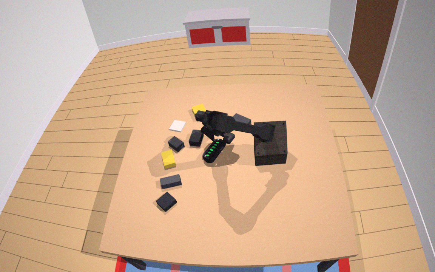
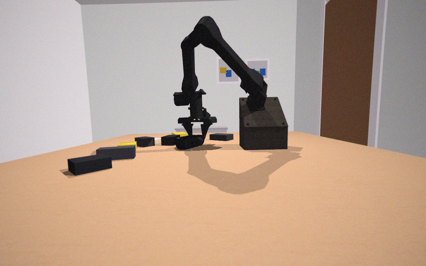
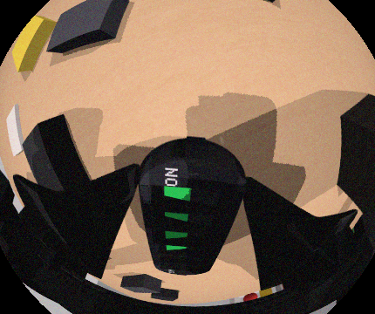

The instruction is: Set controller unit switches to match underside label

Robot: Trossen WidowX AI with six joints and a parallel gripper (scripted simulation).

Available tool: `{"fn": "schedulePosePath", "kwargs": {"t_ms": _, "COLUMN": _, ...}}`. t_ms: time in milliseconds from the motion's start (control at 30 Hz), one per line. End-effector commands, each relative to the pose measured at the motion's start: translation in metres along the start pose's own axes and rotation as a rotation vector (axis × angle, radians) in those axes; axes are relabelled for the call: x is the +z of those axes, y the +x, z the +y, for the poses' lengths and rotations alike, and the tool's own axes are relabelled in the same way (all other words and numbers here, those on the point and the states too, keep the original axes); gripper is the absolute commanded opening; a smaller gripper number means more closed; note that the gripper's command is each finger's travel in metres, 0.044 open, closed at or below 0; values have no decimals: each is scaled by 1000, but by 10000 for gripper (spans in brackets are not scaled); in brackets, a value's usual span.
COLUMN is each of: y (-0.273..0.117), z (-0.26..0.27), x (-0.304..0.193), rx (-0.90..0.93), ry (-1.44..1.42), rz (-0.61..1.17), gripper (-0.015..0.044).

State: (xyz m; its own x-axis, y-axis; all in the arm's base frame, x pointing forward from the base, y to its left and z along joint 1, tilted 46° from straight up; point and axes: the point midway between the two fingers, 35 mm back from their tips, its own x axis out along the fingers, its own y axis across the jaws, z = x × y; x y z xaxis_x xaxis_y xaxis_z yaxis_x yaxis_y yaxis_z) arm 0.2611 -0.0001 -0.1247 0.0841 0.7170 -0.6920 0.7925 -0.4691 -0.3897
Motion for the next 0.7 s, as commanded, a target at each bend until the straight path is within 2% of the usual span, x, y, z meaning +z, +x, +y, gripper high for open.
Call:
{"fn": "schedulePosePath", "kwargs": {"t_ms": 0, "y": -2, "z": 8, "x": -5, "rx": 14, "ry": -8, "rz": 9, "gripper": 0}}
{"fn": "schedulePosePath", "kwargs": {"t_ms": 167, "y": -2, "z": 9, "x": -5, "rx": 14, "ry": -8, "rz": 9, "gripper": 0}}
{"fn": "schedulePosePath", "kwargs": {"t_ms": 567, "y": 0, "z": 2, "x": -1, "rx": 2, "ry": -1, "rz": 0, "gripper": 315}}
{"fn": "schedulePosePath", "kwargs": {"t_ms": 667, "y": -25, "z": 3, "x": -1, "rx": 10, "ry": -4, "rz": 2, "gripper": 394}}
